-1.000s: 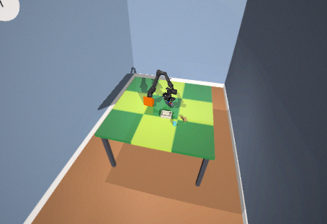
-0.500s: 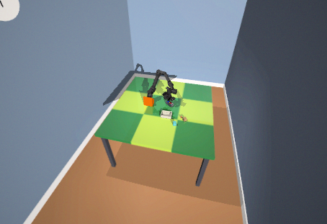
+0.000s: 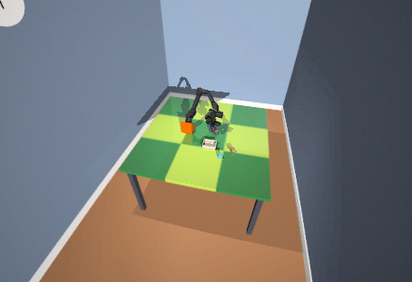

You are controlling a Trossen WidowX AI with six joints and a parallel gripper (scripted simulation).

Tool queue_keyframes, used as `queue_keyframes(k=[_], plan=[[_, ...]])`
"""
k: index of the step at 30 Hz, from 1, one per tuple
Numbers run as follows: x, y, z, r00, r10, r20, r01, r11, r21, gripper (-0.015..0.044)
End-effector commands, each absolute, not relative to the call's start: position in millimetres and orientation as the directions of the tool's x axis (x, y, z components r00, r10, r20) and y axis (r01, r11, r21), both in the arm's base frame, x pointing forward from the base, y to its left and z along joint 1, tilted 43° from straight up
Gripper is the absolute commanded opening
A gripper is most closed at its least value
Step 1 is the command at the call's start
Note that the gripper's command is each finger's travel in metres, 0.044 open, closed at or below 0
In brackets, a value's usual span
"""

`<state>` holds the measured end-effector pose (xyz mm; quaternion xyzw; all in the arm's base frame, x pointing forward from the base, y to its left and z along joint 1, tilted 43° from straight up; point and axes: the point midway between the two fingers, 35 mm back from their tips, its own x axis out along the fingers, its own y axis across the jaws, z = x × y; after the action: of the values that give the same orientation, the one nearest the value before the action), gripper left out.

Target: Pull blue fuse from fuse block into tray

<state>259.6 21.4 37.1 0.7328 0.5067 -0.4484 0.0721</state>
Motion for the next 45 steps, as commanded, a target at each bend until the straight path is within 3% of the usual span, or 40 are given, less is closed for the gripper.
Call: queue_keyframes(k=[1, 45], plan=[[261, 19, 40, 0.088, 0.674, -0.734, 0.811, -0.476, -0.340, 0.0000], [258, -5, 65, 0.088, 0.675, -0.733, 0.810, -0.477, -0.342, 0.0000]])
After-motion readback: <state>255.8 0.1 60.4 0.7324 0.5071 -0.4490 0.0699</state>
